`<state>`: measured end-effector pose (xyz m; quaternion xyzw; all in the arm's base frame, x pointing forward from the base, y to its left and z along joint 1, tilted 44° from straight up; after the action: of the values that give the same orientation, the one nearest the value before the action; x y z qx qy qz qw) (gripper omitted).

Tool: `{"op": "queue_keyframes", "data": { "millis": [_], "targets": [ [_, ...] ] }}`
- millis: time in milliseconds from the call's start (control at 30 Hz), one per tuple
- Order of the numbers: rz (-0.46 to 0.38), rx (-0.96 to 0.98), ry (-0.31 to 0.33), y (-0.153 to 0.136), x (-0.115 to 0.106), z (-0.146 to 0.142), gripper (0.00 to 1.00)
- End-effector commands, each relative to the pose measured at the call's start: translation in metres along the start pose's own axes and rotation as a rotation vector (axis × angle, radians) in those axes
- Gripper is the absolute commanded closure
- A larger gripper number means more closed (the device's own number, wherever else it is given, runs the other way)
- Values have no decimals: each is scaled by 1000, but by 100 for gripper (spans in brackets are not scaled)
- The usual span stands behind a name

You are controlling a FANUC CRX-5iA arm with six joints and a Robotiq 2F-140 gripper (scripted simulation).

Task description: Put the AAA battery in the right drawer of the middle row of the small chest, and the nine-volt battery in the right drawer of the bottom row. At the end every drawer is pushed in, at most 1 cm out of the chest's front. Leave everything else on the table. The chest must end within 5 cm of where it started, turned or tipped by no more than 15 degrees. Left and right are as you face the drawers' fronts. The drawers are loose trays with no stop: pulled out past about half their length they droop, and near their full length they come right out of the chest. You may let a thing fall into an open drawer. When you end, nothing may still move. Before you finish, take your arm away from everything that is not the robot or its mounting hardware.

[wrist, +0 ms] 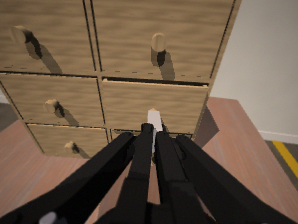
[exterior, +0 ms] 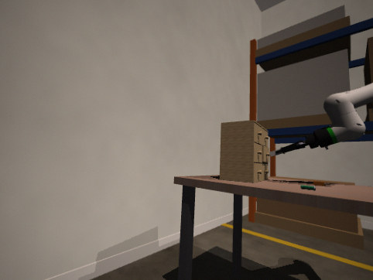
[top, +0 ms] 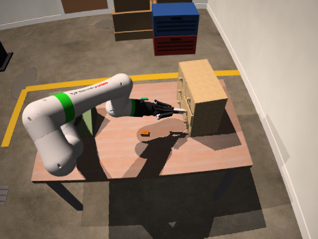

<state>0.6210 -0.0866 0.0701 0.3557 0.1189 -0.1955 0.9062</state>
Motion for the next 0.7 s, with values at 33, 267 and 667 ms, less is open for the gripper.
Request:
{"op": "queue_keyframes", "data": {
  "millis": [33, 267, 667],
  "targets": [
    [0, 0, 0, 1, 3, 0, 100],
    [0, 0, 0, 2, 5, 0, 100],
    [0, 0, 0, 2, 6, 0, 100]
  ]
}}
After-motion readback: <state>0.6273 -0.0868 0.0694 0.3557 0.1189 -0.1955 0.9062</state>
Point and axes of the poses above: the point where the finger pads meet when closed, its own x axis out along the fingers, its own z axis across the jaws, y = z × x, the point moved 2 cm from there along -x, back along the fingers, and after that the axes turned 3 degrees about -x, right-handed, at the moved point
